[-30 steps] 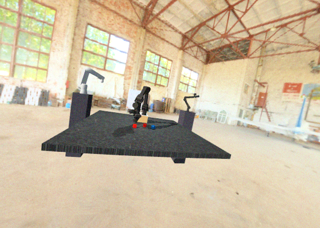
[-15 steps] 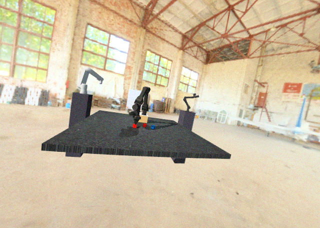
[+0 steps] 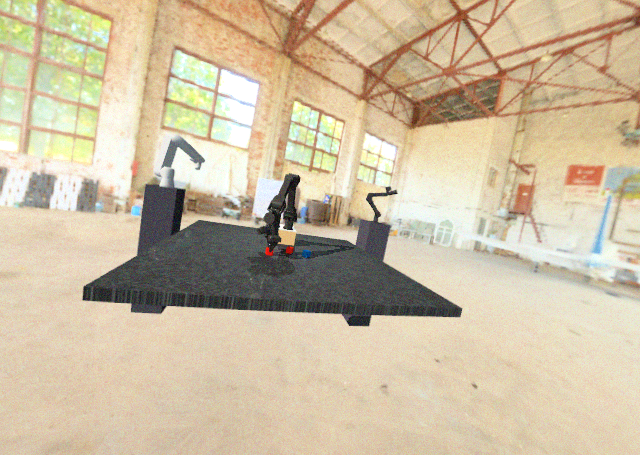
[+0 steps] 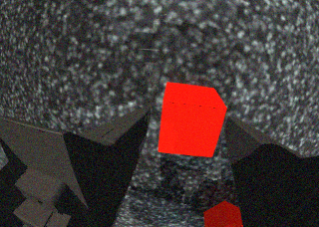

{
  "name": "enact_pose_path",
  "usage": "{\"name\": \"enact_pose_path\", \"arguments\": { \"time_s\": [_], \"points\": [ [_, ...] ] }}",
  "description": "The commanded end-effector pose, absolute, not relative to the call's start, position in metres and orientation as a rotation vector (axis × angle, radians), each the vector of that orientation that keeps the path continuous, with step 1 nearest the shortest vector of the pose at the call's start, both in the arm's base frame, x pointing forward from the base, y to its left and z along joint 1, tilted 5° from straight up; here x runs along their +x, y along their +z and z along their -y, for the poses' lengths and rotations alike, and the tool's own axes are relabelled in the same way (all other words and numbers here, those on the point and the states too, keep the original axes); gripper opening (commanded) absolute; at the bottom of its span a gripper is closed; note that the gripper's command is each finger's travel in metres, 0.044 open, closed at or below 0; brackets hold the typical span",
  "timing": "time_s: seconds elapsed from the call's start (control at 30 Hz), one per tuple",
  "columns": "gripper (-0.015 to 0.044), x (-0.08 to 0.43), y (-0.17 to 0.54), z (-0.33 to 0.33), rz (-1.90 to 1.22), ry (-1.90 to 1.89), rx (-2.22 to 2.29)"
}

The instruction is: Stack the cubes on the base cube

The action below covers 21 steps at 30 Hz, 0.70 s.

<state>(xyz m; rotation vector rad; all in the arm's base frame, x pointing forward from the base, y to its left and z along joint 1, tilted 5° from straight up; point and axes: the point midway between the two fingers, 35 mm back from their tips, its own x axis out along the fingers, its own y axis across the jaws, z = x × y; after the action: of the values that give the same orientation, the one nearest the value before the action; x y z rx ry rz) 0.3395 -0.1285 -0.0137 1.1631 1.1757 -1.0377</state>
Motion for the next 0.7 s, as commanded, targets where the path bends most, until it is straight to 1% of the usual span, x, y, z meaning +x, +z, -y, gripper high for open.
{"name": "enact_pose_path", "arguments": {
  "time_s": [0.0, 0.03, 0.07, 0.67],
  "points": [
    [0.0134, 0.339, -0.017, 0.128, -1.180, -1.041, 1.168],
    [0.0107, 0.339, -0.017, 0.128, -1.180, -1.041, 1.168],
    [0.0105, 0.339, -0.017, 0.128, -1.180, -1.041, 1.168],
    [0.0105, 0.342, 0.015, 0.131, -1.170, -1.015, 1.149]
  ]
}}
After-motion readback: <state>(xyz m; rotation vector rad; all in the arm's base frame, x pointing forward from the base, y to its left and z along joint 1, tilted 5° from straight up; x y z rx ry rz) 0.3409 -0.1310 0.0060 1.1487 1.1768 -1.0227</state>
